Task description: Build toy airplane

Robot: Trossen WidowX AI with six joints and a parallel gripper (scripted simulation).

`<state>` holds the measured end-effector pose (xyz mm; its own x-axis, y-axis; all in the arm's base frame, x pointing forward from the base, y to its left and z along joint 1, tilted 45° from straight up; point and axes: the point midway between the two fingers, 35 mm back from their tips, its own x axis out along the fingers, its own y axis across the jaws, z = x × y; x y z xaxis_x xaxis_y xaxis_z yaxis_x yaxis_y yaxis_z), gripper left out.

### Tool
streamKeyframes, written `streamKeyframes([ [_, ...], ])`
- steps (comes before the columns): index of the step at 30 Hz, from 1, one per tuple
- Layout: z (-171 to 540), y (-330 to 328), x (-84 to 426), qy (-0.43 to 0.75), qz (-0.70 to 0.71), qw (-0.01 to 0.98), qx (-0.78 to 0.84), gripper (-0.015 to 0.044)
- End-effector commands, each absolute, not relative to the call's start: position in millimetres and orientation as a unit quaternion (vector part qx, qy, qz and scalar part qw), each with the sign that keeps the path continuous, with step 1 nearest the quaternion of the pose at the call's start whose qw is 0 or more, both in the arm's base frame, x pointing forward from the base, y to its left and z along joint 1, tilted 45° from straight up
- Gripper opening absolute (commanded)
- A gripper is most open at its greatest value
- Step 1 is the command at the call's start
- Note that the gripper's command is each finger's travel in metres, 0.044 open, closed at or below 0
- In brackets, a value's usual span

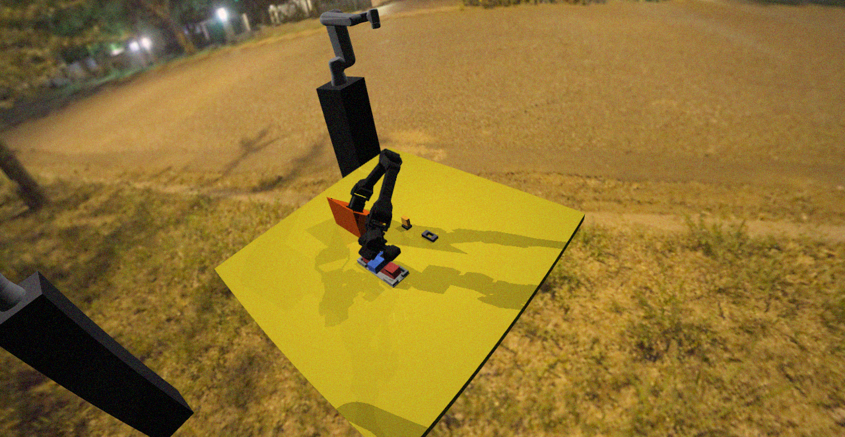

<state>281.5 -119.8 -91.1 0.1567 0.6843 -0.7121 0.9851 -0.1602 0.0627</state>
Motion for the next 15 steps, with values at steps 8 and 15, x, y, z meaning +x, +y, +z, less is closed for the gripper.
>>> streamKeyframes([
  [8, -91.2, -120.0, 281.1, 0.588, -0.276, 0.272, 0.710, 0.0306],
  [15, -91.2, -120.0, 281.1, 0.588, -0.276, 0.272, 0.710, 0.0440],
])
